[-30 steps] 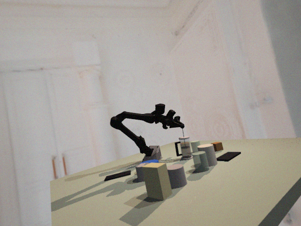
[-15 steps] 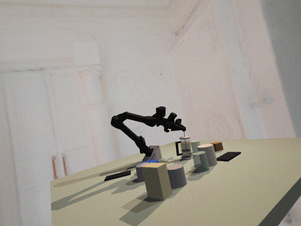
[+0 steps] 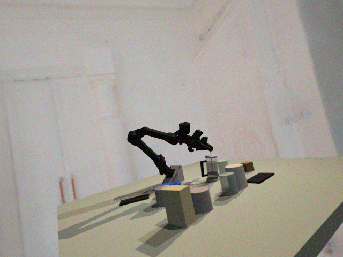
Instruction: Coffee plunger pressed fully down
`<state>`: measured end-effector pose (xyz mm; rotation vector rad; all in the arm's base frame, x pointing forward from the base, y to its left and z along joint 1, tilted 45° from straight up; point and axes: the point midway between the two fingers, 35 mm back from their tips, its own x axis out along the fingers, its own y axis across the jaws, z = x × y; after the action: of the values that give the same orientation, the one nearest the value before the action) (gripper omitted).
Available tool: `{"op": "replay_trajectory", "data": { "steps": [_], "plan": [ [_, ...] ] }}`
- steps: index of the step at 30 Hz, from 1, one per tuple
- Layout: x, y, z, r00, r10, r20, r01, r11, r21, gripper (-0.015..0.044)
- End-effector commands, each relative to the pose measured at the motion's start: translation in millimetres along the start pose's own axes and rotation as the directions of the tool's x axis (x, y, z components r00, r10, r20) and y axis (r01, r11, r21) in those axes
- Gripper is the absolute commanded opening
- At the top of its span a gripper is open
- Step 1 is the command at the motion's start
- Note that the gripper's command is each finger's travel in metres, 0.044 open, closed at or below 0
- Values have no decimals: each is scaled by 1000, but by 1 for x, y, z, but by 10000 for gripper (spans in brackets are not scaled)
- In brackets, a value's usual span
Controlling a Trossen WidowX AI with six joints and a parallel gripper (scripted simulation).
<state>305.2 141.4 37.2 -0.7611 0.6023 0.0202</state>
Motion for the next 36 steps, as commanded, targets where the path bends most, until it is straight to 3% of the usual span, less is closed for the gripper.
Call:
{"op": "replay_trajectory", "data": {
  "steps": [1,36],
  "plan": [
    [6,0,-14,999,-15,-43,13,999,-37,114],
    [8,3,-12,999,-15,-43,13,999,-36,114]
  ]
}}
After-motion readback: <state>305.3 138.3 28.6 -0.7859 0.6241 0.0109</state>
